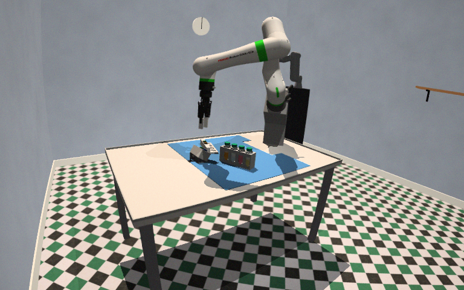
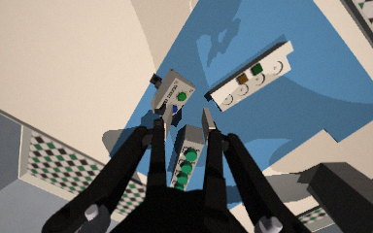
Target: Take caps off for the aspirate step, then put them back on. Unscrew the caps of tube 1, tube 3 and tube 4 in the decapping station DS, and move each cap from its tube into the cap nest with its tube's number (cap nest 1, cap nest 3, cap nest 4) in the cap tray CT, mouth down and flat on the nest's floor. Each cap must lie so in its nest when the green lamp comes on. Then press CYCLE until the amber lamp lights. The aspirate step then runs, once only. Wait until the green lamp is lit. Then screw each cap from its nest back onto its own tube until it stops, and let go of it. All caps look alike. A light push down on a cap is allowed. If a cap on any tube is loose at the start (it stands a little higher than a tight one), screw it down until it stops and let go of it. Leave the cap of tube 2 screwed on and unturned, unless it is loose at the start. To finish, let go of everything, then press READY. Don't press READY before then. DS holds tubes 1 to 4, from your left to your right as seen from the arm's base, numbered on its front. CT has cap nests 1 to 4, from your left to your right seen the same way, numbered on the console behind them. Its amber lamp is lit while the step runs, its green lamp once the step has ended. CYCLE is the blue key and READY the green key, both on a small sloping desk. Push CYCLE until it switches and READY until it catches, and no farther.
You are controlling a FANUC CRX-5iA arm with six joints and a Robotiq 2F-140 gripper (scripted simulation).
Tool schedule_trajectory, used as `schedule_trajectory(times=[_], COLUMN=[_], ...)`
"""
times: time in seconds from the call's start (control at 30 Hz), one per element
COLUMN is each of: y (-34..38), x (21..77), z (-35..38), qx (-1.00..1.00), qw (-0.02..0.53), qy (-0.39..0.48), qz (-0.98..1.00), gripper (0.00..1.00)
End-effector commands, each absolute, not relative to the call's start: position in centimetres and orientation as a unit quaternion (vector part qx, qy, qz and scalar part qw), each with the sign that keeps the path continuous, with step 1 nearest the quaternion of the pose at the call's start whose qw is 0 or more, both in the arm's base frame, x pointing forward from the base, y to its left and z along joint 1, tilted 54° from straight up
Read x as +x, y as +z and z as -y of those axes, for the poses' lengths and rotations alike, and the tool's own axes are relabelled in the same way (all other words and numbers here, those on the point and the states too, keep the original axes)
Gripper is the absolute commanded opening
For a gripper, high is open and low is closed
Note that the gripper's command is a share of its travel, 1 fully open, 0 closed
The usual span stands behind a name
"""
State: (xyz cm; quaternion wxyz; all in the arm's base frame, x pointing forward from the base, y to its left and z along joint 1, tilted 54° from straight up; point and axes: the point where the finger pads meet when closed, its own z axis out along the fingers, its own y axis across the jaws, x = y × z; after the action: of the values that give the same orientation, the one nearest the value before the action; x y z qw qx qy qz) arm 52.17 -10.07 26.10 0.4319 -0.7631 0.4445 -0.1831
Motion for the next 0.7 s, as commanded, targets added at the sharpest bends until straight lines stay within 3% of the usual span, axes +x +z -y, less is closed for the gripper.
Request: schedule_trajectory(times=[0.0,0.67], y=[25.0,20.1], x=[51.0,46.1], z=[8.8,4.0], qx=[-0.756,-0.74], qw=[0.434,0.436], qy=[-0.173,-0.146], qz=[-0.458,-0.491], gripper=[0.35,0.35])
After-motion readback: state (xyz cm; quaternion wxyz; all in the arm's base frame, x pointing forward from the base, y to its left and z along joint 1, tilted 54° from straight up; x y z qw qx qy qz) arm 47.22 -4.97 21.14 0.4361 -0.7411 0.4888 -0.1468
